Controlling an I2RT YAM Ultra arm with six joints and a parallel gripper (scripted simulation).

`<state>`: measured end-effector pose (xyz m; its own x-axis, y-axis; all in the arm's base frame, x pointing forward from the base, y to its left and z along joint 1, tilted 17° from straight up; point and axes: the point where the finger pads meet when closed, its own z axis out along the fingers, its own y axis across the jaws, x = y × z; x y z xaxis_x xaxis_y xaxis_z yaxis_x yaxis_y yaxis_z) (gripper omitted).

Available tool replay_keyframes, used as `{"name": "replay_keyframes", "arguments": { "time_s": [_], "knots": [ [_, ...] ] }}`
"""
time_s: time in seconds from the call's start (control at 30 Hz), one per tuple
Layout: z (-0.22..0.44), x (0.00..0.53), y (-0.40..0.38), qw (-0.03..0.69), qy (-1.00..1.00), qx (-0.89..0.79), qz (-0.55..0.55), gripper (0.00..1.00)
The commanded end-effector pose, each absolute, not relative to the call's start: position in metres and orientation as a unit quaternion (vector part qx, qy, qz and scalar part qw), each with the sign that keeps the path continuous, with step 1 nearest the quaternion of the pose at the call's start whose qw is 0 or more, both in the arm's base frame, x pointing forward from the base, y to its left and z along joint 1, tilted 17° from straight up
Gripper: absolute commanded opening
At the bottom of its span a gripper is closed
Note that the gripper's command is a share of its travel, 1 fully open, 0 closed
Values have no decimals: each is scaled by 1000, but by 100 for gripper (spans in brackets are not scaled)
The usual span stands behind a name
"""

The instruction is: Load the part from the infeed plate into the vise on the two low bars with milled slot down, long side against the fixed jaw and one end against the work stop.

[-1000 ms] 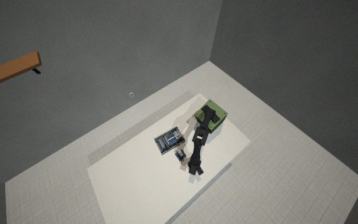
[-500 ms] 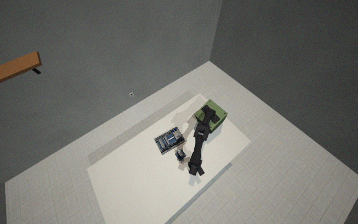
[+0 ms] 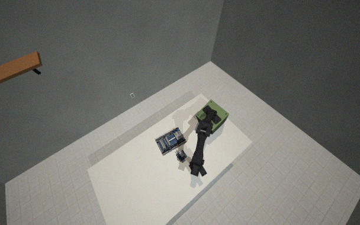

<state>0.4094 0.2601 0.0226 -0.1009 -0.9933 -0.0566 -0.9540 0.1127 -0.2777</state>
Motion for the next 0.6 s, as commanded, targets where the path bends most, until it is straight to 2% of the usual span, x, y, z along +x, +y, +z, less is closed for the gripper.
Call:
{"name": "replay_keyframes", "arguments": {
  "time_s": [0.0,0.57],
  "knots": [
    [61,408,270,140,733,-660,-85,0],
    [76,402,269,140,732,-661,-85,0]
  ]
}}
